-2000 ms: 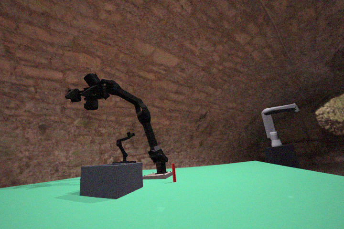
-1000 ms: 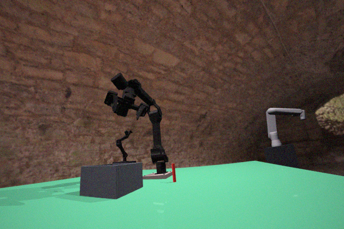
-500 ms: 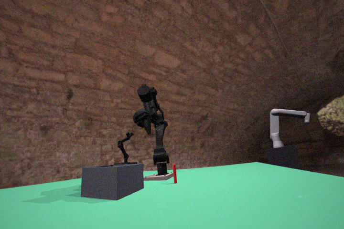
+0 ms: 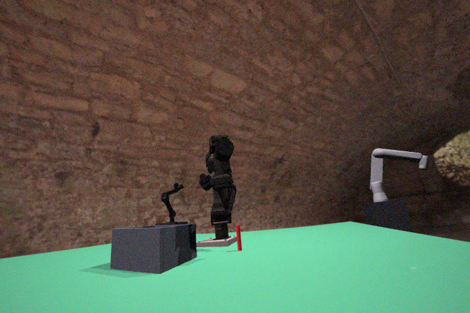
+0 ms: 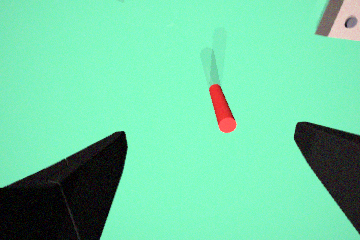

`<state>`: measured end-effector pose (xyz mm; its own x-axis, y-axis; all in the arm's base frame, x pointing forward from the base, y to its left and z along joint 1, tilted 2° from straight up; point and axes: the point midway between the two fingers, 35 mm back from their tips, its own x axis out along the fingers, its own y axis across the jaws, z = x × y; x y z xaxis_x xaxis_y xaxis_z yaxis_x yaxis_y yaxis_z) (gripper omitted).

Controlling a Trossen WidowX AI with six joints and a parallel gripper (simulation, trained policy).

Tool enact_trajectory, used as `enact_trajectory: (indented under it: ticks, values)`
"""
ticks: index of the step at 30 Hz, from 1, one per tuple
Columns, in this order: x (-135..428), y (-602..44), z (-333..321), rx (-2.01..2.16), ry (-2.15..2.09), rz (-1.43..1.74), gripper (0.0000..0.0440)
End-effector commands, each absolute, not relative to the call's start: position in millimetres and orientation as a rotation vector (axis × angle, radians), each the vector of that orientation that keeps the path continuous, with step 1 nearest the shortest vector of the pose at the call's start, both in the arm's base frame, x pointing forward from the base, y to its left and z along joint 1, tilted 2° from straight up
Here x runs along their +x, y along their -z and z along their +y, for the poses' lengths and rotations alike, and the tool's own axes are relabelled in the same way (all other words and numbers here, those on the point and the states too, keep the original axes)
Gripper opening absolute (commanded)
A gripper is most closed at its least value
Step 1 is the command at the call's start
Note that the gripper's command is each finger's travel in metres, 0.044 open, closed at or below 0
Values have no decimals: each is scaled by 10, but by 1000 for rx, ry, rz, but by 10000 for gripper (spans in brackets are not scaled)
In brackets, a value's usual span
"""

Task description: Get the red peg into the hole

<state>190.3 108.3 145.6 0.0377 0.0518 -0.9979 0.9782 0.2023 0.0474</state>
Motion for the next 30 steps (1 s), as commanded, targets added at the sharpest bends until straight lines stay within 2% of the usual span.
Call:
enact_trajectory:
  ticks: [1, 20, 22, 30]
  values:
    - [1843, -1283, 1111, 1037, 962, 1312, 440]
    - [1817, -402, 1215, 963, 831, 1291, 431]
    - [1805, -352, 1211, 967, 835, 1293, 397]
    - [1747, -328, 1213, 961, 829, 1352, 189]
